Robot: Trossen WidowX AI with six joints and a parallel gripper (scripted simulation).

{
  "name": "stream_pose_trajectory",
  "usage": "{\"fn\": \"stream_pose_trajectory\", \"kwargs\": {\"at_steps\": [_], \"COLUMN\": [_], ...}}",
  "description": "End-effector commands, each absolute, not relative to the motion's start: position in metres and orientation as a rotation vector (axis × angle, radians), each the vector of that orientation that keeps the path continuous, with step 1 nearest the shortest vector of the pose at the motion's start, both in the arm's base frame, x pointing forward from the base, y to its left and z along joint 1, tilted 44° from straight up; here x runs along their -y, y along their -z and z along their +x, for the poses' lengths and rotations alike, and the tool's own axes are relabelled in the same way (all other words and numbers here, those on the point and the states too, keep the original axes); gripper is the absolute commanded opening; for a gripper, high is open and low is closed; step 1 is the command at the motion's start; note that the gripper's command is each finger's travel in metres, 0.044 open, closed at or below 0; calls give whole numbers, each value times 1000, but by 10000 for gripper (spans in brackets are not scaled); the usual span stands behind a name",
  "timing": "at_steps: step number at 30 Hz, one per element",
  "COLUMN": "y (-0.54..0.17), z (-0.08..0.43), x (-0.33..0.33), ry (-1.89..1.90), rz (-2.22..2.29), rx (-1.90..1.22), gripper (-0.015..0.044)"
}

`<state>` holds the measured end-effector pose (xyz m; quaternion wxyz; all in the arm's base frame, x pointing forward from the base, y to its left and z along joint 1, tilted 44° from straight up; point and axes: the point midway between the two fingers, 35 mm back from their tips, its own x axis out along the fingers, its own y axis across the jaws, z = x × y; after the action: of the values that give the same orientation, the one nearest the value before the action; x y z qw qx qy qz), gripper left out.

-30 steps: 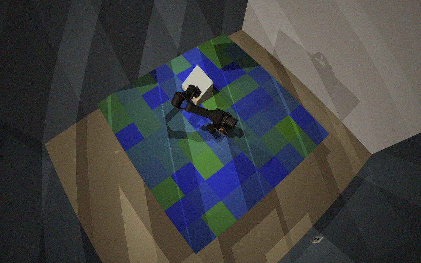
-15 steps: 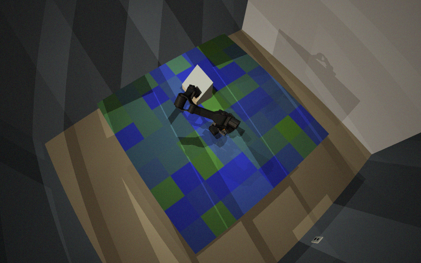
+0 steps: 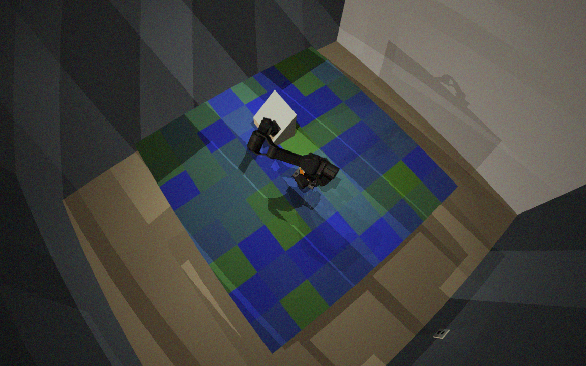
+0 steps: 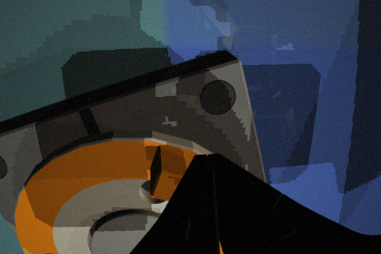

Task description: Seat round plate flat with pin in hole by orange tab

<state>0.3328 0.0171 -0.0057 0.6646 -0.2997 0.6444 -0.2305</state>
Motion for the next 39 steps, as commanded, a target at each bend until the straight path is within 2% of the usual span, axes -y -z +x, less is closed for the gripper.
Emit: {"fn": "stream_pose_trajectory", "kwargs": {"at_steps": [1, 28, 39], "y": [9, 27, -7], "z": [335, 338, 333], "x": [-21, -39, -70], "ry": [520, 519, 518], "rz": [-671, -670, -669], "rx": [-1458, -1457, -1458], "gripper": [0, 0, 0]}}
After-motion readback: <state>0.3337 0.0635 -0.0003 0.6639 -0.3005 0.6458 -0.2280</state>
